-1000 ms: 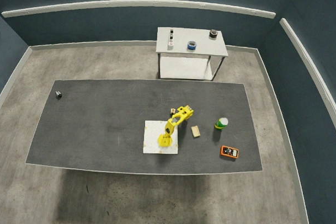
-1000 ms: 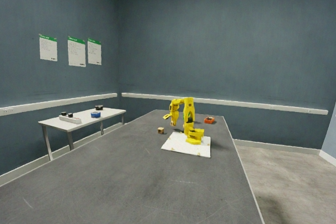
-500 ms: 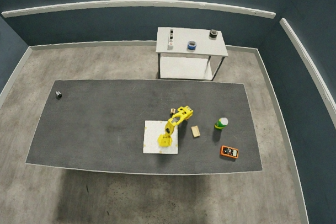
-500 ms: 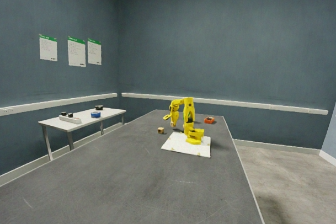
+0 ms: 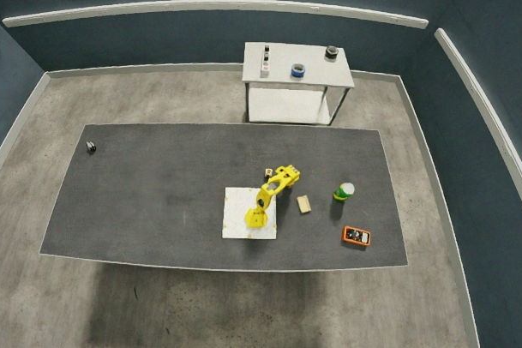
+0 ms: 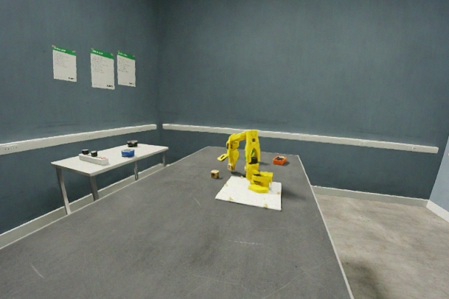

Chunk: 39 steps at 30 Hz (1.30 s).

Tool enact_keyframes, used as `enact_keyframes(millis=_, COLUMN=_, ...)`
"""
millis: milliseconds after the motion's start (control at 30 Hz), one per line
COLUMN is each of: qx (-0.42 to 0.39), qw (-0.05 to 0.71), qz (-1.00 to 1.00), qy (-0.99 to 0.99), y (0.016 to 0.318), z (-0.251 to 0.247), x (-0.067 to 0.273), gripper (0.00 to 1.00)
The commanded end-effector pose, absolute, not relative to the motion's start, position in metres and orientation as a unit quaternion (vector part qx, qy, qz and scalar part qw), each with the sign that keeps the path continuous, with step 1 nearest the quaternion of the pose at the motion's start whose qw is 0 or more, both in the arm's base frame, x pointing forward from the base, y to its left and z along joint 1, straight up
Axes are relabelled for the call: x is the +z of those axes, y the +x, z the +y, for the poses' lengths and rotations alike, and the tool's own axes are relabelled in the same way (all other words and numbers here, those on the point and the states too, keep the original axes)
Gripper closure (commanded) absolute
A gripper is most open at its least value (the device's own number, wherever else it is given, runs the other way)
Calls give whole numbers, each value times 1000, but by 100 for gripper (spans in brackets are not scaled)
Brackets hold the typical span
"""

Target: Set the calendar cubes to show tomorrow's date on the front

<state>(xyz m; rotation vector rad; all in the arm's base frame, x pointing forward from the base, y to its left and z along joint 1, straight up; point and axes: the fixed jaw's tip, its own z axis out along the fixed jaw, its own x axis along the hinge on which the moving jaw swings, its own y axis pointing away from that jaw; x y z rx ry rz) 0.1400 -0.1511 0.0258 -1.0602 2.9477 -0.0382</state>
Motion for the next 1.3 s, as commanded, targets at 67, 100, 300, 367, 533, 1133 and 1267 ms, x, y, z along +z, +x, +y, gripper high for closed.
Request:
enact_keyframes(millis=67, qx=-2, qw=1, qz=941, qy=-339, y=139, z=-147, x=21, gripper=100)
enact_keyframes(millis=100, qx=-2, qw=1, qz=941, qy=-339, y=139, z=-147, x=20, gripper=100)
enact_keyframes(millis=300, qx=-2, qw=1, qz=941, qy=-339, y=139, z=-147, x=16, gripper=100)
enact_keyframes(millis=367, qx=-2, qw=1, qz=941, qy=-339, y=139, z=-147, x=16, gripper=100)
enact_keyframes(millis=533, qx=-2, qw=1, qz=941, qy=-339, y=139, z=-147, x=16, gripper=100)
enact_keyframes(millis=1133, qx=-2, qw=1, qz=941, qy=-339, y=139, z=-147, x=10, gripper=100)
enact_keyframes(millis=1267, qx=-2, qw=1, qz=941, qy=-339, y=139, z=-147, x=9, gripper=100)
